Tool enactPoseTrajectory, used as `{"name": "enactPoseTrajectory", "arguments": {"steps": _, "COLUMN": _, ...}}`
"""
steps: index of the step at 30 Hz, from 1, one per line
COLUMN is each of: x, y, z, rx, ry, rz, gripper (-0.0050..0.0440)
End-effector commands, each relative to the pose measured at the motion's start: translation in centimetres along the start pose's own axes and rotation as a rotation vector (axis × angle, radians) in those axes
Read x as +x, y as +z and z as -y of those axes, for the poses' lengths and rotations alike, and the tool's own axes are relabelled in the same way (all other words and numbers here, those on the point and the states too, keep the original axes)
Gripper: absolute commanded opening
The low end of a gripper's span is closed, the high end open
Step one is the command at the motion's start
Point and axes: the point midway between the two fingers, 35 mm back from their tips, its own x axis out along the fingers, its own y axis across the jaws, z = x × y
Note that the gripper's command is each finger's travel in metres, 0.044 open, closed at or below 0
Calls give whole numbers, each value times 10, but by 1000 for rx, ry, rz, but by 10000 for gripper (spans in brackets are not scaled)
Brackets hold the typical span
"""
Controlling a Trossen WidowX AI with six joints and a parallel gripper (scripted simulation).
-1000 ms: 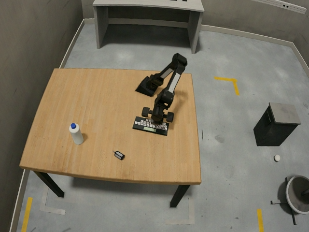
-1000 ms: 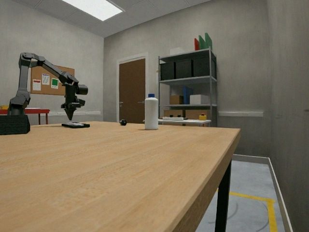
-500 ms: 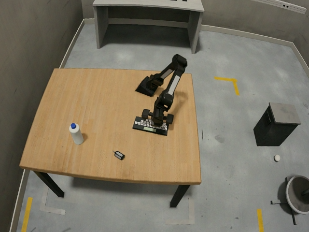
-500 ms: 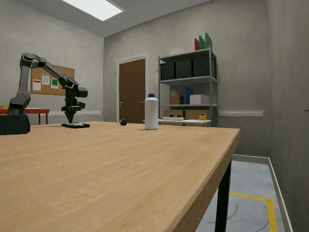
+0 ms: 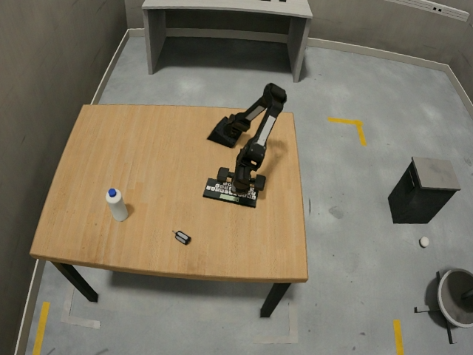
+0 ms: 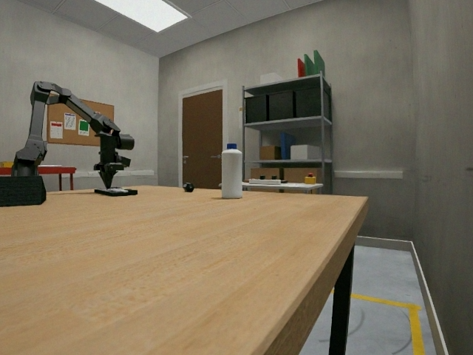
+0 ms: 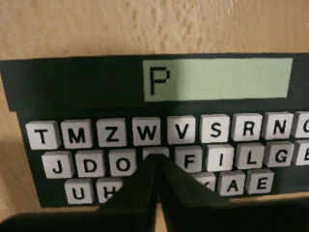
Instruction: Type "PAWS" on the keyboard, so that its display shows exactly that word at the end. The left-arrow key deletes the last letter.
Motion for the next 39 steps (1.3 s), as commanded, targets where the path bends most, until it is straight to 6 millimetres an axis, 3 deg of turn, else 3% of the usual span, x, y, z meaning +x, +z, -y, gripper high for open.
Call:
{"name": "enactPoseTrajectory", "arguments": {"steps": 1, "x": -4, "y": 3, "z": -3, "rx": -9, "ry": 1, "rz": 17, "gripper": -50}}
{"name": "enactPoseTrajectory", "arguments": {"steps": 25, "x": -3, "y": 3, "z": -3, "rx": -9, "ry": 1, "rz": 17, "gripper": -50}}
{"name": "enactPoseTrajectory", "arguments": {"steps": 27, "x": -16, "y": 7, "z": -4, "rx": -19, "ry": 3, "rz": 35, "gripper": -50}}
{"name": "enactPoseTrajectory", "arguments": {"steps": 29, "x": -16, "y": 7, "z": -4, "rx": -19, "ry": 3, "rz": 35, "gripper": -50}}
{"name": "enactPoseTrajectory", "arguments": {"steps": 33, "x": -42, "y": 5, "z": -5, "rx": -19, "ry": 4, "rz": 35, "gripper": -50}}
{"name": "enactPoseTrajectory", "arguments": {"steps": 39, "x": -36, "y": 1, "z": 4, "rx": -10, "ry": 0, "rz": 19, "gripper": -50}}
